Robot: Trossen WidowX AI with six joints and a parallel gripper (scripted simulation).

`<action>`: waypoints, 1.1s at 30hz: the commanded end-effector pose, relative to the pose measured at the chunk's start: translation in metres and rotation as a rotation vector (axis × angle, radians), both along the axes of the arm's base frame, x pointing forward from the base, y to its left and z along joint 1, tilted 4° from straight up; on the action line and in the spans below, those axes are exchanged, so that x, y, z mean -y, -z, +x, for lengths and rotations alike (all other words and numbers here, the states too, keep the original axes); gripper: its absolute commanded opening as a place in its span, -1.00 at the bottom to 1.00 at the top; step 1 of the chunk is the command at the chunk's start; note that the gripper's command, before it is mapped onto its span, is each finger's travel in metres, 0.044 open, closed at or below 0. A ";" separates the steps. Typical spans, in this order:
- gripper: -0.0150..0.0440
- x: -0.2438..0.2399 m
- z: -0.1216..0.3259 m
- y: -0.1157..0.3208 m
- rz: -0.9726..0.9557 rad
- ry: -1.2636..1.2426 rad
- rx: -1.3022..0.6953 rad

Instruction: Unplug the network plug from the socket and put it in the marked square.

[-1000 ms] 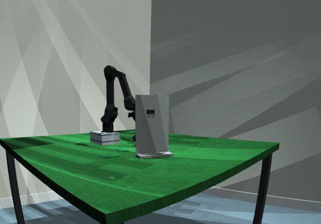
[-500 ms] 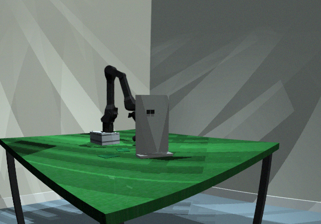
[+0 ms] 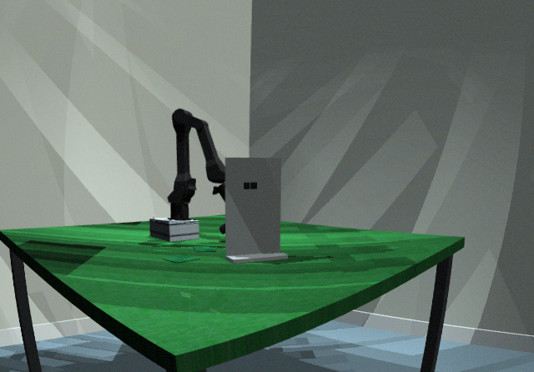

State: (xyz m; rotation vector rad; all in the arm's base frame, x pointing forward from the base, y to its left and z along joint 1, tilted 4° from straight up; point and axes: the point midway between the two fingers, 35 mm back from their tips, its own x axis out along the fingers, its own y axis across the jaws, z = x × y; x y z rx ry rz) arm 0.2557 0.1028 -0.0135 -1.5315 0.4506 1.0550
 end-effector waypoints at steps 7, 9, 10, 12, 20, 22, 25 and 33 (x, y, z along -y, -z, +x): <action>0.04 0.002 -0.003 -0.006 0.001 -0.001 0.003; 0.04 0.002 -0.004 -0.007 0.001 -0.001 0.002; 0.04 0.003 -0.004 -0.008 0.001 -0.001 0.002; 0.04 0.003 -0.005 -0.009 0.001 -0.001 0.002; 0.04 0.005 -0.008 -0.013 0.000 0.000 0.001; 0.04 0.005 -0.009 -0.014 0.000 0.000 0.001; 0.04 0.006 -0.010 -0.016 0.000 0.001 0.001; 0.04 0.007 -0.010 -0.022 0.000 0.001 0.000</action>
